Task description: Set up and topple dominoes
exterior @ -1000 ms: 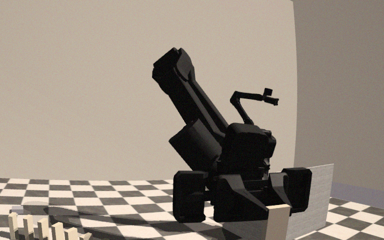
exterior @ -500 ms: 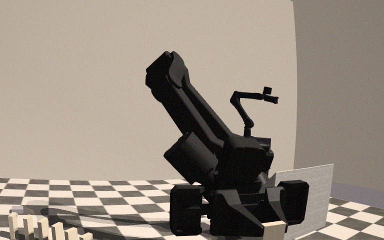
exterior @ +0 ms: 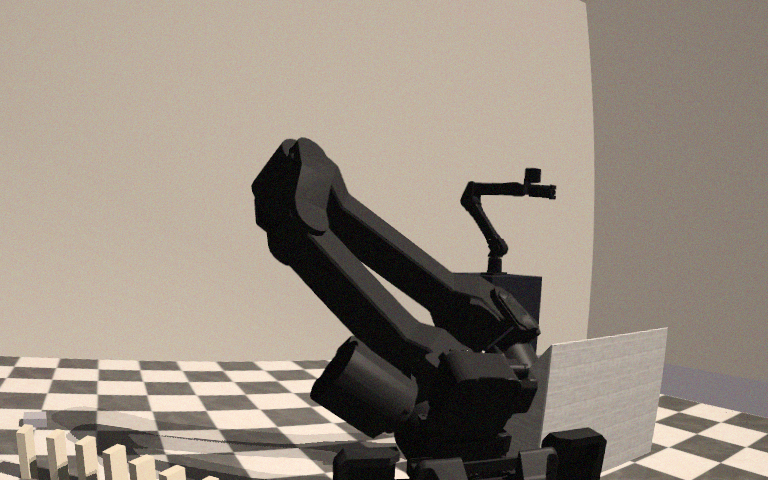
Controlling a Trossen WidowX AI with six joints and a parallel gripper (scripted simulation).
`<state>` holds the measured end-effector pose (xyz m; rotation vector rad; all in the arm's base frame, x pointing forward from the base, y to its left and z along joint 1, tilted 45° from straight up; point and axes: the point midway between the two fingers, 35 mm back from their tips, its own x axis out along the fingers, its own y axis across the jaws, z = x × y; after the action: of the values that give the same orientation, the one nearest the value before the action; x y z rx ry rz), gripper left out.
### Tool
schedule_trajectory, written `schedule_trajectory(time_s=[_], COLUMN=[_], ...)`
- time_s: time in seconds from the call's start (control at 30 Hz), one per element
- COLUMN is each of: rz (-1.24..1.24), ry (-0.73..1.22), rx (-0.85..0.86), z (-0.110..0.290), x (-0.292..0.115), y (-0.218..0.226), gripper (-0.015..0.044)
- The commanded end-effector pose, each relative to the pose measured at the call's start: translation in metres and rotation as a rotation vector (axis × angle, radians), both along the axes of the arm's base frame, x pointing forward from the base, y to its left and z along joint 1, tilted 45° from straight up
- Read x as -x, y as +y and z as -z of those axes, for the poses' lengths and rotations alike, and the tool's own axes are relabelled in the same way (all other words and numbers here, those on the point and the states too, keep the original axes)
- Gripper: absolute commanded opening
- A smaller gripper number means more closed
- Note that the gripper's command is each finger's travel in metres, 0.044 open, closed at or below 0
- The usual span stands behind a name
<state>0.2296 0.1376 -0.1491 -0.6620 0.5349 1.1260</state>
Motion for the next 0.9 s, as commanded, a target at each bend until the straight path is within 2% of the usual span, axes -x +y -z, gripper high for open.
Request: schedule_trajectory(time_s=[0.0,0.33,0.73,0.87], rz=[-0.005,0.001,0.001,0.001], ry=[-0.006,-0.007,-0.008,-0.008], rx=[-0.004,-0.014,-0.015,-0.015], z=[0.008,0.030,0.032,0.032], x=[0.001,0.009,0.009,0.009], y=[-0.007,-0.028,-0.029,-0.029], gripper=[0.0107,0.0107,0.0107,0.0212])
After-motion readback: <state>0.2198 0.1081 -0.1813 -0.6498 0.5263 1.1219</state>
